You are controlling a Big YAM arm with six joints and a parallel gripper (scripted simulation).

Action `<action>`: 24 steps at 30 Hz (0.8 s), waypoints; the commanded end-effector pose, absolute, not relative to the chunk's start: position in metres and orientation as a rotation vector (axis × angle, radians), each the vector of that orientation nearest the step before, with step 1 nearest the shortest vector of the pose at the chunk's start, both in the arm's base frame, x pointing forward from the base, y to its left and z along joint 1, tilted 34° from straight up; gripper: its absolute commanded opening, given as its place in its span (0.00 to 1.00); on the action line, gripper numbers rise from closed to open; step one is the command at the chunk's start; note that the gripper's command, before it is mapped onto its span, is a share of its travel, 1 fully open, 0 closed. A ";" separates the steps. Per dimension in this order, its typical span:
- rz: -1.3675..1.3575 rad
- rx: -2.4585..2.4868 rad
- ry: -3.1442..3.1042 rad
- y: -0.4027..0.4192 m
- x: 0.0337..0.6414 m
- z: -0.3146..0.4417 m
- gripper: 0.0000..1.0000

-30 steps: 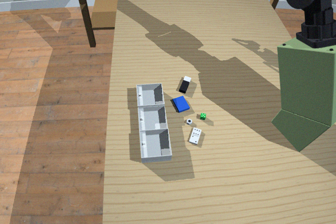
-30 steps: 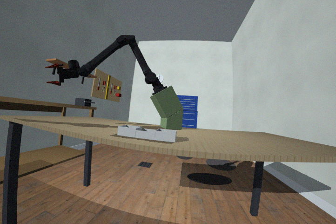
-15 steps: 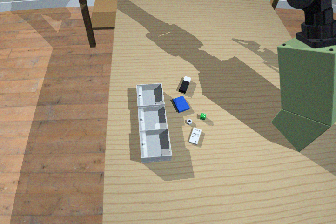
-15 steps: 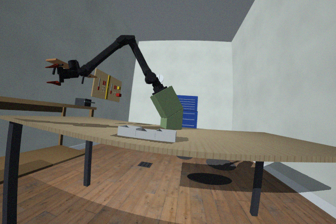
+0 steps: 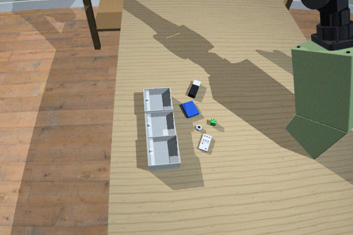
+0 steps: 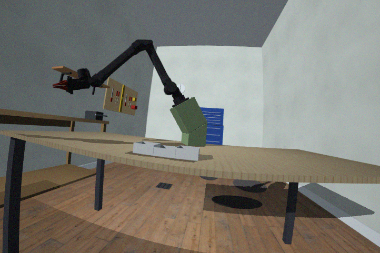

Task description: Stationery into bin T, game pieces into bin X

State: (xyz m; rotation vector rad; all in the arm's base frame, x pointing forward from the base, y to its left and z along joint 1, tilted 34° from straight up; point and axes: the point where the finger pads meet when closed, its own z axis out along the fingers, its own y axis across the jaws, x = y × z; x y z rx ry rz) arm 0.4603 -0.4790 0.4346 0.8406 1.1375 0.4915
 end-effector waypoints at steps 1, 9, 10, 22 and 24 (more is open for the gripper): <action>0.487 0.826 1.131 -0.480 0.461 0.444 0.08; 0.487 0.826 1.131 -0.480 0.461 0.444 0.08; 0.487 0.826 1.131 -0.480 0.461 0.444 0.08; 0.468 0.779 1.114 -0.485 0.465 0.454 0.08; 0.465 0.771 1.111 -0.494 0.471 0.445 0.08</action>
